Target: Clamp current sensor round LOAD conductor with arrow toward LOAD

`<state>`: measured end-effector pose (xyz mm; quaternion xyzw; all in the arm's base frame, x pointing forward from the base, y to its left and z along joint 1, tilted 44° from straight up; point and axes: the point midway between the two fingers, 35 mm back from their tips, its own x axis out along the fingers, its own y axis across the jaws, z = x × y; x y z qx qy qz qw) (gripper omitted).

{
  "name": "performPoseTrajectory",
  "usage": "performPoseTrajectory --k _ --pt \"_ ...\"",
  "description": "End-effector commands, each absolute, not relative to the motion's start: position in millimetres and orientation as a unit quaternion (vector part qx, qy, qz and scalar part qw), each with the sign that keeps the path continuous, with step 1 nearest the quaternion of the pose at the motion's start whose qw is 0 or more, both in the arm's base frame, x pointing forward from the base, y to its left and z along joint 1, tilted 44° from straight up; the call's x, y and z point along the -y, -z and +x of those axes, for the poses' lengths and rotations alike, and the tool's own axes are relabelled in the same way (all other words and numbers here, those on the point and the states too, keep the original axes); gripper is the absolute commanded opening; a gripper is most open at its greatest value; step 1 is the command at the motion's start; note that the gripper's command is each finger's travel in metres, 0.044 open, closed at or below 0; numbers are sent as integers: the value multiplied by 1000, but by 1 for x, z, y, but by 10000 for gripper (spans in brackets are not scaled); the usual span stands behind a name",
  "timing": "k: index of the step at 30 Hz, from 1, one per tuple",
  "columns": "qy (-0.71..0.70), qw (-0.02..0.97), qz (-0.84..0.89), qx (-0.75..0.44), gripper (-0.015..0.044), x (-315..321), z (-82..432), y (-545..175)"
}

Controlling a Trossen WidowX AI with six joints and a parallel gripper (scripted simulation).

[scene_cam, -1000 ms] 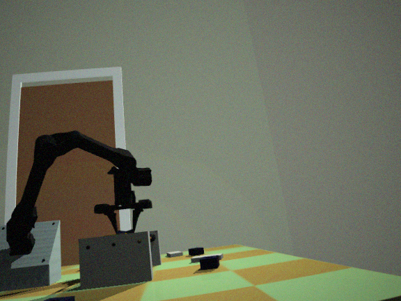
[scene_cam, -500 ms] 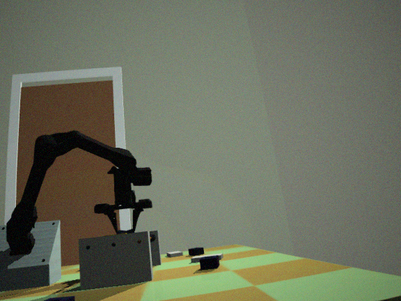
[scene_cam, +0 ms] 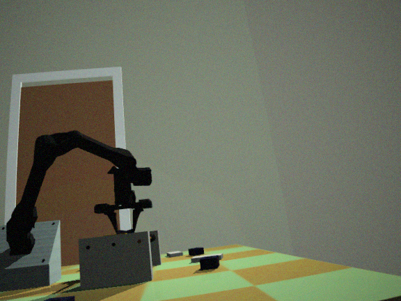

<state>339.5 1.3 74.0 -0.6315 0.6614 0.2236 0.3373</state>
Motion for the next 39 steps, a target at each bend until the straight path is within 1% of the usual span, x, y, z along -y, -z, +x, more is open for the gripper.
performPoseTrajectory --k 1,12,29,36,39 --pt "-224 337 -631 -662 0 -1 339 -74" --pt "-224 337 -631 -662 0 -1 339 -74" --pt "-224 337 -631 -662 440 -1 339 -74" --pt "-224 337 -631 -662 440 -1 339 -74" --pt "-225 334 -629 -665 440 16 341 -54"
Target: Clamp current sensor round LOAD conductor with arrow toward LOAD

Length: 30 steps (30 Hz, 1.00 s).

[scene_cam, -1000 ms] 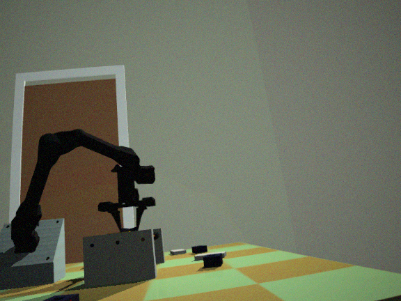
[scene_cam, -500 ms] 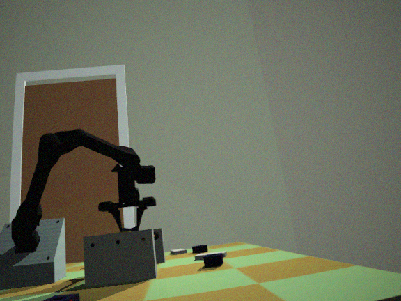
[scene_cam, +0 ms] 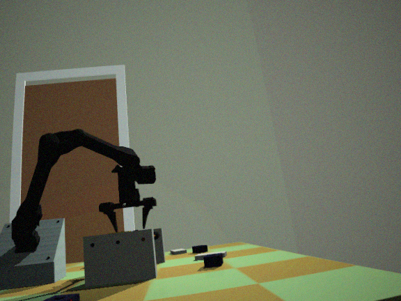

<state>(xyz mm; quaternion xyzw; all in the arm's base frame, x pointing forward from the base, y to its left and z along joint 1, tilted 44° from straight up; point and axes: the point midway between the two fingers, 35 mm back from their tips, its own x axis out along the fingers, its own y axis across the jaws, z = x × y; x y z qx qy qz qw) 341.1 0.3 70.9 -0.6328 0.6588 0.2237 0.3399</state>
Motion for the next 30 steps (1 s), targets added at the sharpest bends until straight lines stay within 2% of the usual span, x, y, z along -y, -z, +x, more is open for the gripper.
performPoseTrajectory --k 1,30 --pt "-225 333 -628 -666 440 22 341 -47" --pt "-225 336 -628 -665 433 41 342 -26"
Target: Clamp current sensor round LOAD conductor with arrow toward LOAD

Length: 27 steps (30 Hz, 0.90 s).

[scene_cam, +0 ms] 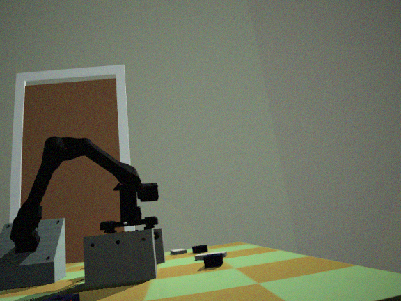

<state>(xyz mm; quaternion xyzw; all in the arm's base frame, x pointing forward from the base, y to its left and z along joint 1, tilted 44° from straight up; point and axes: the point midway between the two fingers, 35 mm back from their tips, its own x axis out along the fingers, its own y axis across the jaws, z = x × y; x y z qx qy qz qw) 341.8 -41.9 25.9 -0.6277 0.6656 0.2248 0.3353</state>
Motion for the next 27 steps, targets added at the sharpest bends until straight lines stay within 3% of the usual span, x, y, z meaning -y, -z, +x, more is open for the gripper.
performPoseTrajectory --k 1,27 --pt "-225 336 -628 -665 427 41 342 -26" --pt "-225 336 -628 -665 253 41 342 -26"
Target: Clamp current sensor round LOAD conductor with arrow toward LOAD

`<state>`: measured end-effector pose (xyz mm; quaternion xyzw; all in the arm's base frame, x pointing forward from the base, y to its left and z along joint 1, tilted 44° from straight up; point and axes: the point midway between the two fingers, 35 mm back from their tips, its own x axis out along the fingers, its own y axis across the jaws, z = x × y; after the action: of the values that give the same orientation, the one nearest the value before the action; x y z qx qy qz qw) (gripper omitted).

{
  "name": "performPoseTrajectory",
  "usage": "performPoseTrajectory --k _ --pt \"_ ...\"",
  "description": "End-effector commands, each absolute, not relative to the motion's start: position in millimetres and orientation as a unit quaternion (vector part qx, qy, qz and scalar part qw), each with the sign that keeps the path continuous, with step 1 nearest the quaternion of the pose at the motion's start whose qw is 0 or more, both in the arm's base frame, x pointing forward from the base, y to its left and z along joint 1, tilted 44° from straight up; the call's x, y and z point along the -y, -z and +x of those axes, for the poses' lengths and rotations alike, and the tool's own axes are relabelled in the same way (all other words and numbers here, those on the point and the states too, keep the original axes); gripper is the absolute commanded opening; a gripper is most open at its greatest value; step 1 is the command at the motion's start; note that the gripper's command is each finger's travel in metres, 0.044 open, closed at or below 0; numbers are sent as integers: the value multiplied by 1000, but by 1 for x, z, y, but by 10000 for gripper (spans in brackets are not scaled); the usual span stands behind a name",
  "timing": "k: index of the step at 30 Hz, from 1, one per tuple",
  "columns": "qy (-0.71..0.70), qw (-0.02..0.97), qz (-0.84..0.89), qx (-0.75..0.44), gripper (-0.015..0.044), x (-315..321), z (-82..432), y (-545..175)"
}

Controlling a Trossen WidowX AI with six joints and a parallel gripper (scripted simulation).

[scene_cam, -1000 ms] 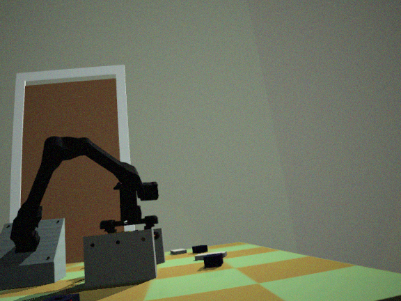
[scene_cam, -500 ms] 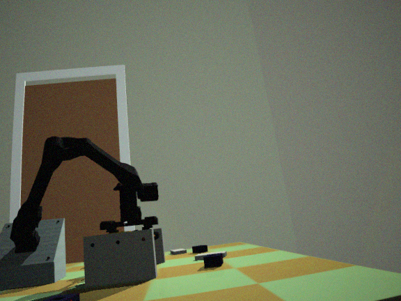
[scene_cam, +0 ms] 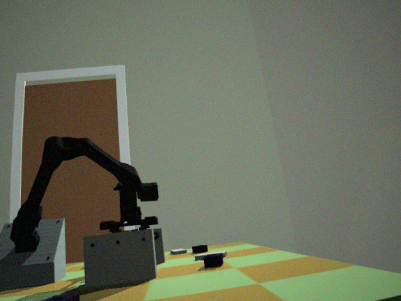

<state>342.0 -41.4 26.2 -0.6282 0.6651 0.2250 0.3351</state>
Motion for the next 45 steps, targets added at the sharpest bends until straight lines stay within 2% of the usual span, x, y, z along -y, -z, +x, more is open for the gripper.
performPoseTrajectory --k 1,6,14,25,42,45 --pt "-225 336 -628 -665 247 41 342 -26" --pt "-225 336 -628 -665 213 41 342 -26" --pt "-223 335 -633 -662 3 37 342 -31" --pt "-226 335 -630 -663 0 39 342 -28" --pt "-226 334 -629 -664 440 38 342 -30" --pt "-226 335 -631 -663 361 39 342 -29"
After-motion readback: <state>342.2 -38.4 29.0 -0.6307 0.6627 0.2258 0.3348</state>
